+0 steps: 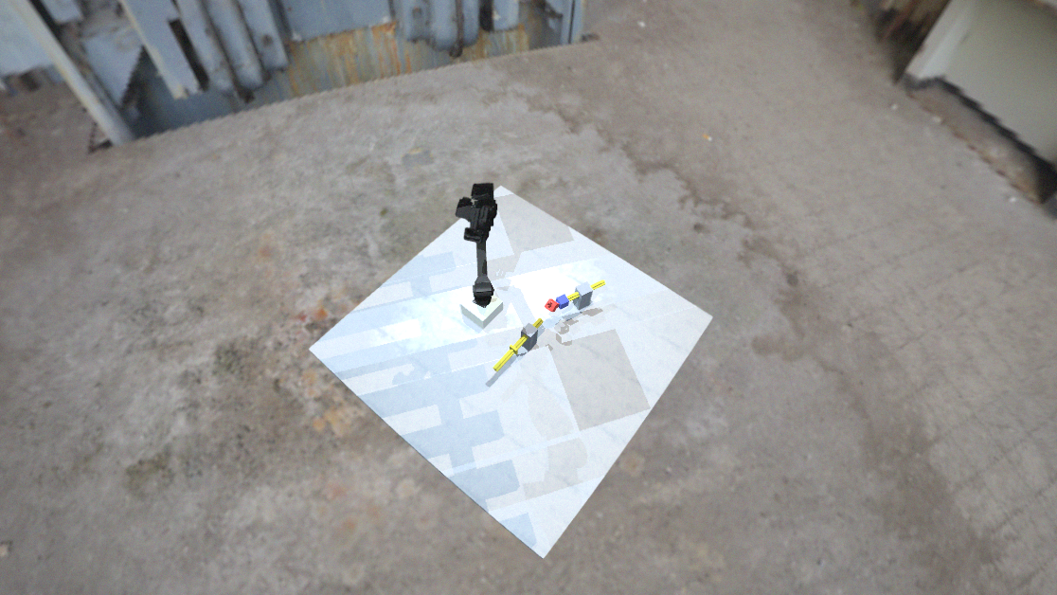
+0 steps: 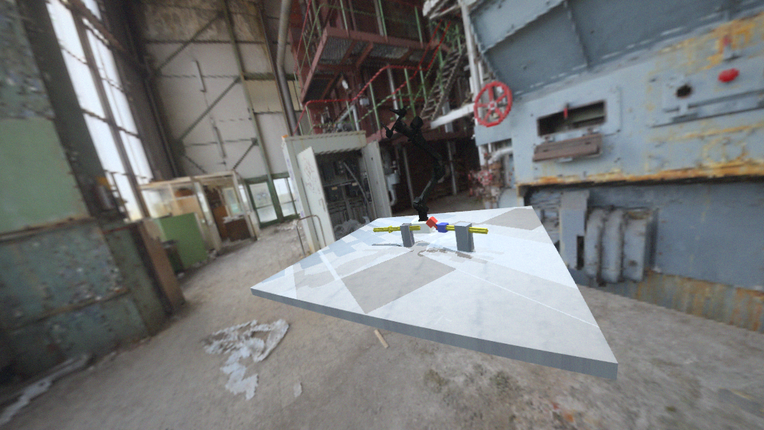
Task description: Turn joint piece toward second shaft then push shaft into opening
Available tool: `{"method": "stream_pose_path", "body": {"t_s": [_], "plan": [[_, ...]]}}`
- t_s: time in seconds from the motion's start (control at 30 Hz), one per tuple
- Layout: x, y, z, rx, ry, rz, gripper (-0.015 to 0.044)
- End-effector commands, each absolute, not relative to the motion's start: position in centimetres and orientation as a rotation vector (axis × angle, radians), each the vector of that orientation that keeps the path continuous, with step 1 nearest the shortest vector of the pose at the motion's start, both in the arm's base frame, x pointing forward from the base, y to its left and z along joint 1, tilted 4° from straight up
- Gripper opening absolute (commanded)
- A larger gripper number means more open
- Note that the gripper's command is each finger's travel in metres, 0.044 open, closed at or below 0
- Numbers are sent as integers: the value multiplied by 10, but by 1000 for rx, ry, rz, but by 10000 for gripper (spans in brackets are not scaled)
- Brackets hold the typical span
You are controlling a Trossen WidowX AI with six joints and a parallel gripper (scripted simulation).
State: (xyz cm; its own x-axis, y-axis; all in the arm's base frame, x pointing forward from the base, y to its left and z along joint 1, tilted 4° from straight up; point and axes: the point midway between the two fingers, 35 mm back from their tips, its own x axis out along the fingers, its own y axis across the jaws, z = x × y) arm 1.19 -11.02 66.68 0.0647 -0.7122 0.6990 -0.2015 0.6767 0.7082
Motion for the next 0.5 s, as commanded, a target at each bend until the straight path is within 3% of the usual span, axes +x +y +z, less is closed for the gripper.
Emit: {"method": "stream_pose_path", "body": {"t_s": [0.0, 0.47], "plan": [[43, -137, 651, 827, -1350, -540, 440], [125, -180, 597, 875, -947, -691, 440]]}}
